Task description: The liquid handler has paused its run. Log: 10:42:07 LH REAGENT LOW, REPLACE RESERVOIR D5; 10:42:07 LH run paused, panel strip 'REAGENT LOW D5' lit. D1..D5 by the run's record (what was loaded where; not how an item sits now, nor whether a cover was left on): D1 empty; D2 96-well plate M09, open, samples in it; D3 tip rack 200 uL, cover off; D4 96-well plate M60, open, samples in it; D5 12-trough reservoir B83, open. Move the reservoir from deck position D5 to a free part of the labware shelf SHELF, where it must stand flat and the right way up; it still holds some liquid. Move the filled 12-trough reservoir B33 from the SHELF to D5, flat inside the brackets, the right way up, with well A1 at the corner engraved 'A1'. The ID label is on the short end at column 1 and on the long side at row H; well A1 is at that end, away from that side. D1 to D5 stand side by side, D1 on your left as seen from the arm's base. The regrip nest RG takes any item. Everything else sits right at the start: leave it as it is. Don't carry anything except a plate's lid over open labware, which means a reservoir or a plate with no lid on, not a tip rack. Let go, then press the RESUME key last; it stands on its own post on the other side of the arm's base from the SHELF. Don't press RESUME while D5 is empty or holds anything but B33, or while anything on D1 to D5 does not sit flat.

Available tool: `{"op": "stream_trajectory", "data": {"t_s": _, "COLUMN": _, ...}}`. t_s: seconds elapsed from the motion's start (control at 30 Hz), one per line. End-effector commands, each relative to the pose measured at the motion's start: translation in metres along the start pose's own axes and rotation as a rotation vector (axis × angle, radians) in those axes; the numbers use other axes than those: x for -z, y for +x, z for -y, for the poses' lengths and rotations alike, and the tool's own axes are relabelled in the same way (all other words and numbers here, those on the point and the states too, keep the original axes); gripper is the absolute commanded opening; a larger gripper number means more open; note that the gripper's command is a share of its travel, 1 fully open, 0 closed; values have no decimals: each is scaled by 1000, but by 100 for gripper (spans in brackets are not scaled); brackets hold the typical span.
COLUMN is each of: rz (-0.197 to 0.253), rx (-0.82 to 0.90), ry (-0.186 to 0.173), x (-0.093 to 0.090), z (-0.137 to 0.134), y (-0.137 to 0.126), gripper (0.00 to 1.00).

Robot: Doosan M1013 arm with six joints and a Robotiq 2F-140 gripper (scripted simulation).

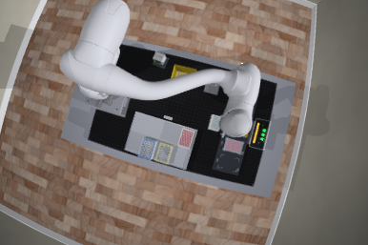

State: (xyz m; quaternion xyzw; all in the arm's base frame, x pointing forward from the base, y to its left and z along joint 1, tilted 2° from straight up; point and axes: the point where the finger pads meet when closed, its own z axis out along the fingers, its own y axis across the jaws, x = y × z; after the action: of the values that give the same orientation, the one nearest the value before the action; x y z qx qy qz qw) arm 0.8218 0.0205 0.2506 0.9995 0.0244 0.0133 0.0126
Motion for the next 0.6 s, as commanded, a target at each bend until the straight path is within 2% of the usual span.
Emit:
{"op": "stream_trajectory", "data": {"t_s": 0.0, "rz": 3, "rx": -7, "ry": -5, "x": 2, "z": -14, "y": 1, "gripper": 0}}
{"op": "stream_trajectory", "data": {"t_s": 0.57, "rz": 3, "rx": -7, "ry": -5, "x": 2, "z": -49, "y": 1, "gripper": 0}}
